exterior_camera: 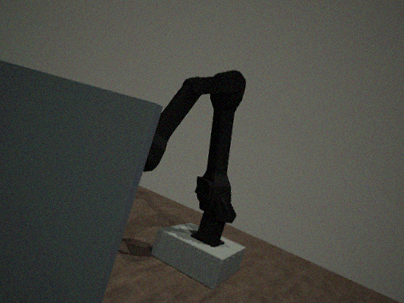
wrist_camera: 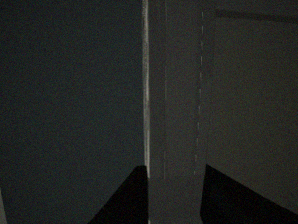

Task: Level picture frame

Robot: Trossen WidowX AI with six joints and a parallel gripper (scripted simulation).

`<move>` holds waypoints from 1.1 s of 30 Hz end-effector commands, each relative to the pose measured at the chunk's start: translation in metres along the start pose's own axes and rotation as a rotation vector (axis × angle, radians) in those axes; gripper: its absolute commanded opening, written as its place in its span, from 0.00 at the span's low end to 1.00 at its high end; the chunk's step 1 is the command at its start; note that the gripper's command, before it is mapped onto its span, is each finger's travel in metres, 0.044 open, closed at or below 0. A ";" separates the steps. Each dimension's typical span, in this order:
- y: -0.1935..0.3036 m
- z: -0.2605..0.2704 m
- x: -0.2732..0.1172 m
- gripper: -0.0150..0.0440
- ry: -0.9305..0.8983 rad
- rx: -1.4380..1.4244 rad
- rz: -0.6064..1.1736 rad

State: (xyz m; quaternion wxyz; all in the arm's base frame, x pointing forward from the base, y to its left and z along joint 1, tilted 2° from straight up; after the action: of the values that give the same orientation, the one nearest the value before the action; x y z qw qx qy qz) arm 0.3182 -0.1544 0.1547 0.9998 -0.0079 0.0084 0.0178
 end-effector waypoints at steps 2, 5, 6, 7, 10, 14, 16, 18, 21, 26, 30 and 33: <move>0.001 0.003 0.000 0.25 -0.003 0.004 -0.001; 0.001 0.004 0.000 0.25 -0.003 0.004 -0.001; 0.001 0.004 0.000 0.25 -0.003 0.004 -0.001; 0.001 0.005 0.000 0.25 -0.003 0.004 -0.001; 0.001 0.006 0.000 0.25 -0.003 0.004 -0.001; 0.001 0.007 0.000 0.25 -0.003 0.004 -0.001; 0.001 0.008 0.000 0.25 -0.003 0.004 -0.001; 0.001 0.008 0.000 0.25 -0.003 0.004 -0.001; 0.002 0.009 0.000 0.25 -0.003 0.004 -0.001; 0.002 0.010 0.000 0.25 -0.003 0.004 -0.001; 0.002 0.011 0.000 0.25 -0.003 0.004 -0.001; 0.002 0.011 0.000 0.25 -0.003 0.004 -0.001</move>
State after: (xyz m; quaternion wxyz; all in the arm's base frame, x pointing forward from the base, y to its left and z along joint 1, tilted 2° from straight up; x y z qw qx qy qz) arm 0.3180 -0.1519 0.1601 0.9997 -0.0039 0.0144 0.0185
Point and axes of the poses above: the point midway between the two fingers, 35 mm back from their tips, its own x axis out along the fingers, its own z axis across the jaws, y = z × x, the point moved 7 cm from there along -x, back along the fingers, and after that the axes turned 10 degrees about x, right-handed, at the moved point
